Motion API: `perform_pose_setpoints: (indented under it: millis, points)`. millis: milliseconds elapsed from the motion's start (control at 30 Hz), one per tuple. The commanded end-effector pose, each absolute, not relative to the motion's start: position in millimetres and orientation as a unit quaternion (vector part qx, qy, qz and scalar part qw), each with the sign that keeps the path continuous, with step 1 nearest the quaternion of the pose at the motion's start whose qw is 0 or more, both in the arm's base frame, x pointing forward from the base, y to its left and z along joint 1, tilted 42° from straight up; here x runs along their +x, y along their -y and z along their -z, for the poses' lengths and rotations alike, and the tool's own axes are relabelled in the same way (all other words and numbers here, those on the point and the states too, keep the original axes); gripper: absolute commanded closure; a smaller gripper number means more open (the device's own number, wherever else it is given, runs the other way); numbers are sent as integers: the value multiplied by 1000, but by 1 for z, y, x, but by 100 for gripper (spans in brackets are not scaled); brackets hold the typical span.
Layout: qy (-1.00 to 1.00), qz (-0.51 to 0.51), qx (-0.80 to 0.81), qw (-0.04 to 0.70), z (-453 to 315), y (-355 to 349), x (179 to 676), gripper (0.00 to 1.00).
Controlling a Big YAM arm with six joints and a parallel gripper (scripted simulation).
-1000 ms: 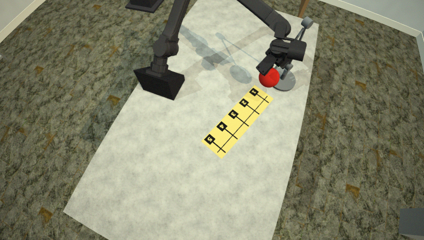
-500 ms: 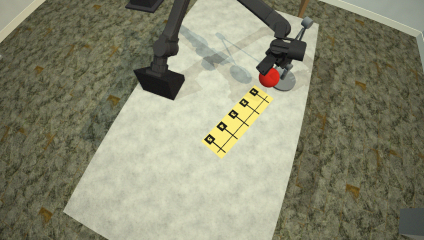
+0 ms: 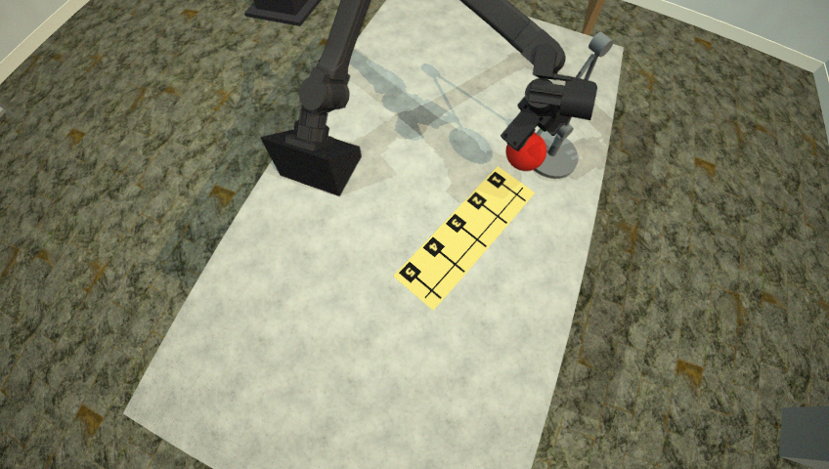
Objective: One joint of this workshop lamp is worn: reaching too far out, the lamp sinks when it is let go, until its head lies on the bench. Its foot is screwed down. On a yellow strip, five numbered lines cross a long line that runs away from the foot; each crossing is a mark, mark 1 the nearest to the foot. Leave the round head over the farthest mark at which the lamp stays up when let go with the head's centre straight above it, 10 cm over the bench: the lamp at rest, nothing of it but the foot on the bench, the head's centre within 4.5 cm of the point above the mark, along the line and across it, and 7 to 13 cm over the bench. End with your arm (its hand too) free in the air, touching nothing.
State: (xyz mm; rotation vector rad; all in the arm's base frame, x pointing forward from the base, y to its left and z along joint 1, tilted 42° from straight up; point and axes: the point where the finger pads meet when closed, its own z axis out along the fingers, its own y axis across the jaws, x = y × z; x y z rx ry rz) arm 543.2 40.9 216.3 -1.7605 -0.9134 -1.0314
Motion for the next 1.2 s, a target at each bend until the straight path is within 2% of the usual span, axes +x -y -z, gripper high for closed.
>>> perform_pose_setpoints:
  millis: [0, 600, 1167]
  points:
    - [368, 419, -712, 426, -196, -32, 546, 100]
    - [411, 428, -682, 427, -162, -26, 551, 100]
    - [411, 428, -682, 427, -162, -26, 551, 100]
